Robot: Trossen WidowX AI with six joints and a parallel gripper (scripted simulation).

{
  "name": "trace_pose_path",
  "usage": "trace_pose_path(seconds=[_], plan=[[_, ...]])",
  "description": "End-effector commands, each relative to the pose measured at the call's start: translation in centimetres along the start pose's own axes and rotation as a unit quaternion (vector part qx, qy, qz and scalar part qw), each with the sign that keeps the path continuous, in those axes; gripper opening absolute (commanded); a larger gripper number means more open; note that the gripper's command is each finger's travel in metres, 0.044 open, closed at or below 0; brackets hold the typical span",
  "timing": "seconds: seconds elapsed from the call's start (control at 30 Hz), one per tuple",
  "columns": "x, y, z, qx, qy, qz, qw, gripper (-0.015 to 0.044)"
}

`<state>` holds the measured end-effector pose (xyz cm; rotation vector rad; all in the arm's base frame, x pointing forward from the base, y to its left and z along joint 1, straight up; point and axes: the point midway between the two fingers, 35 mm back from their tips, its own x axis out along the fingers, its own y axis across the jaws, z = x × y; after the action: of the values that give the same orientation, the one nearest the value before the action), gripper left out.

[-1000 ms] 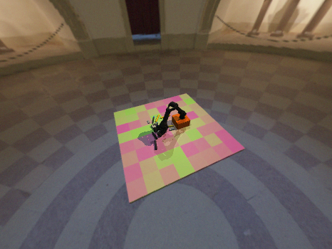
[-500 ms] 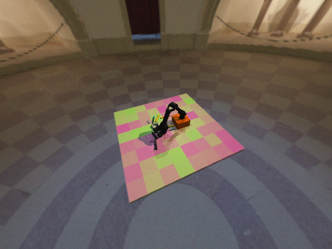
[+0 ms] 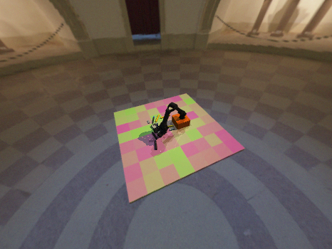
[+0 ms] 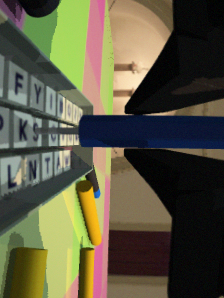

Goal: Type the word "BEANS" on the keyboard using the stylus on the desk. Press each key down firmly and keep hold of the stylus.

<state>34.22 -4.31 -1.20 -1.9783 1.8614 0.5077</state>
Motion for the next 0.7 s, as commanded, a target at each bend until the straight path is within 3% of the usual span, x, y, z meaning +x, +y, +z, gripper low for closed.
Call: trace_pose_path(seconds=[0.0,0.67], plan=[[0.0,0.0,0.0,-0.002,0.001,0.000,1.000,0.0081],[-1.7,0.0,-3.0,0.002,0.000,-0.001,1.000,0.0081]])
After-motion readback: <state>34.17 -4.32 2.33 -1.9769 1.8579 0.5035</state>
